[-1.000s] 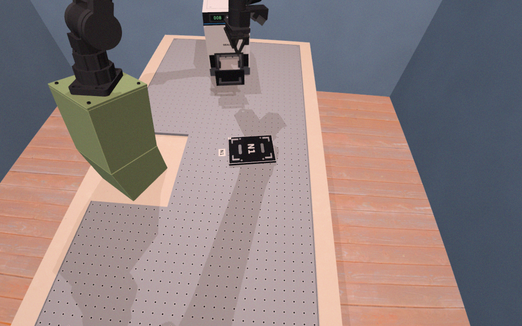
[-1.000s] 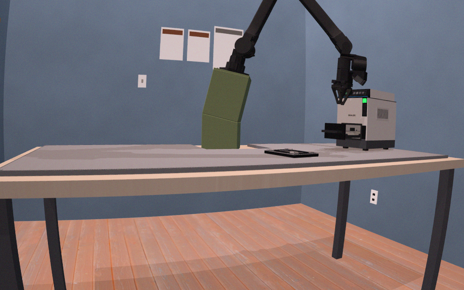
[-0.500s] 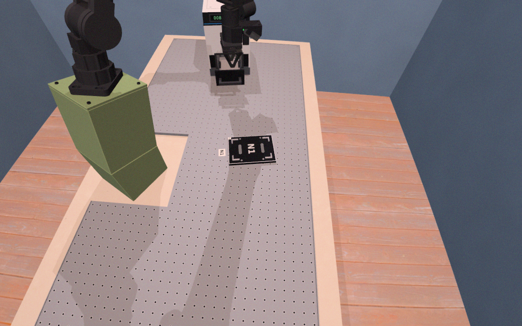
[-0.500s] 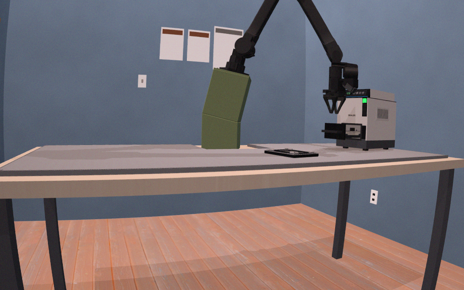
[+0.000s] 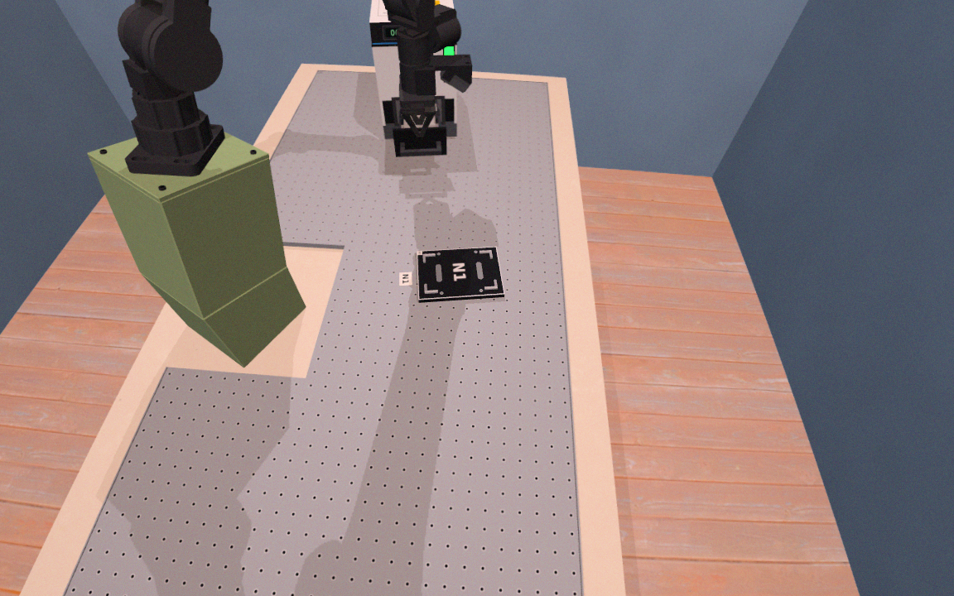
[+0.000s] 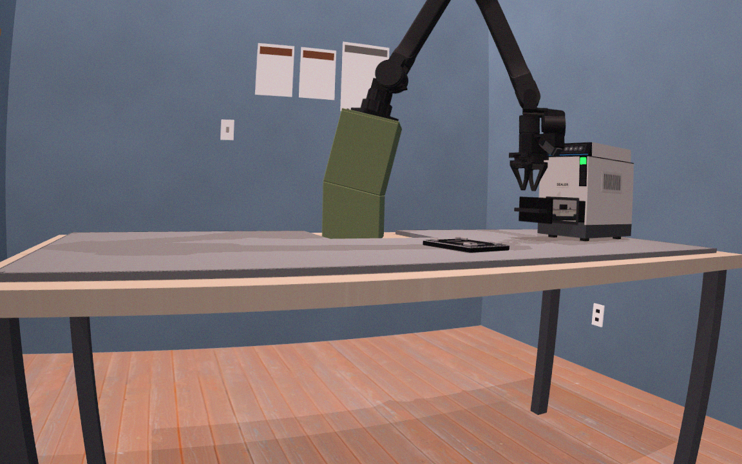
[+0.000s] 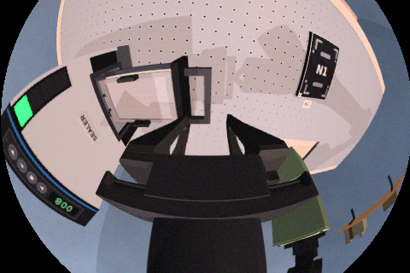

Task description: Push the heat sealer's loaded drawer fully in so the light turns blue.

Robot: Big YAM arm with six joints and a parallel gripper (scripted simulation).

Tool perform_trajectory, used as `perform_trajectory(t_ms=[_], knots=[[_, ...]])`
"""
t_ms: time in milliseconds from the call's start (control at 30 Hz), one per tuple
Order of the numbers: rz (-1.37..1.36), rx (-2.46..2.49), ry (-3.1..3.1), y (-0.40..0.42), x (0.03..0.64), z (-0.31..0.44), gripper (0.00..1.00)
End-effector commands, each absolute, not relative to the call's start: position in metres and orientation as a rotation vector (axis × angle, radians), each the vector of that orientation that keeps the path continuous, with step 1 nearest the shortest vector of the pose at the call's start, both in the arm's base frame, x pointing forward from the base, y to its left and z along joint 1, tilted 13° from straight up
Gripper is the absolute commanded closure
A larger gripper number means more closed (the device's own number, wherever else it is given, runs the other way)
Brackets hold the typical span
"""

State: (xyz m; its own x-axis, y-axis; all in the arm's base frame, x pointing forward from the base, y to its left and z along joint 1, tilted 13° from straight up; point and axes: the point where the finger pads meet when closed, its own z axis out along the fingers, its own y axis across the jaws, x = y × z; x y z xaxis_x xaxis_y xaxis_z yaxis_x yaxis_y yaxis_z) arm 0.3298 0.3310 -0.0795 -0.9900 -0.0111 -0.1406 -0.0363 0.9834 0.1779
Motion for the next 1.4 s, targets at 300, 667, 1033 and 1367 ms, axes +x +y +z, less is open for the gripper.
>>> perform_trajectory(t_ms=[300,667,1033,1367], knots=[[0.293,-0.017,2.973,0.345,0.338,-0.09,0.55],[0.294,-0.022,2.971,0.348,0.34,-0.105,0.55],[0.29,-0.023,2.976,0.35,0.34,-0.124,0.55],[0.292,-0.024,2.975,0.353,0.342,-0.137,0.55]])
